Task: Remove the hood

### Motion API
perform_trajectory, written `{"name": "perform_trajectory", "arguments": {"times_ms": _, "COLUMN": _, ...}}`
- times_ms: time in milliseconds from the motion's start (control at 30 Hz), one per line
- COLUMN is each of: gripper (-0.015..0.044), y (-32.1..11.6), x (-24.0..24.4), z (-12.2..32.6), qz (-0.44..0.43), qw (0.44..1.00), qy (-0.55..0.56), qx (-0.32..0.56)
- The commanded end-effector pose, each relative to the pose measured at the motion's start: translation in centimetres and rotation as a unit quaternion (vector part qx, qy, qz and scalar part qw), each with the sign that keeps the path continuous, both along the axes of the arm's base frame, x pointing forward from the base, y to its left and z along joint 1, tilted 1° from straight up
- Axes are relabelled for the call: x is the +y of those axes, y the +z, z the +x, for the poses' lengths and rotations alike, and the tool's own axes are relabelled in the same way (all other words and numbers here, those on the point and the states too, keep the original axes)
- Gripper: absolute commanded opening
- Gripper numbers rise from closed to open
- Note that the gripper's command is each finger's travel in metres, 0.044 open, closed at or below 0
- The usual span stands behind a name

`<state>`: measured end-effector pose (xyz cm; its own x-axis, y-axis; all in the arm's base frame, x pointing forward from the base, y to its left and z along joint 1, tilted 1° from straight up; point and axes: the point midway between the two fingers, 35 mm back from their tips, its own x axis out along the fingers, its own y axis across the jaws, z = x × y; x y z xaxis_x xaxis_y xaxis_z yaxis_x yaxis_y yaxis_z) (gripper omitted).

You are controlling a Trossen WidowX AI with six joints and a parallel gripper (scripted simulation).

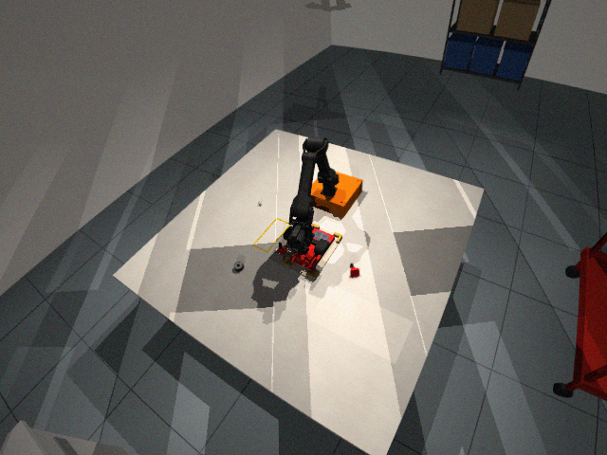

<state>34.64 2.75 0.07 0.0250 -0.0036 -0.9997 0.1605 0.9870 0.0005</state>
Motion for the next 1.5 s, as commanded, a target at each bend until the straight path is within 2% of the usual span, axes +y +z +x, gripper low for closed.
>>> {"name": "perform_trajectory", "arguments": {"times_ms": 0, "gripper": 0.0355, "y": 0.0, "x": 0.0, "z": 0.0, "qz": 0.000, "qw": 1.000, "qy": 0.000, "qx": 0.000}}
{"name": "perform_trajectory", "arguments": {"times_ms": 300, "gripper": 0.0295, "y": 0.0, "x": 0.0, "z": 0.0, "qz": 0.000, "qw": 1.000, "qy": 0.000, "qx": 0.000}}
{"name": "perform_trajectory", "arguments": {"times_ms": 667, "gripper": 0.0006, "y": 0.6, "x": 0.0, "z": 0.0, "qz": 0.000, "qw": 1.000, "qy": 0.000, "qx": 0.000}}
{"name": "perform_trajectory", "arguments": {"times_ms": 1467, "gripper": 0.0000, "y": 2.1, "x": 0.0, "z": 0.0, "qz": -0.001, "qw": 1.000, "qy": 0.000, "qx": 0.000}}
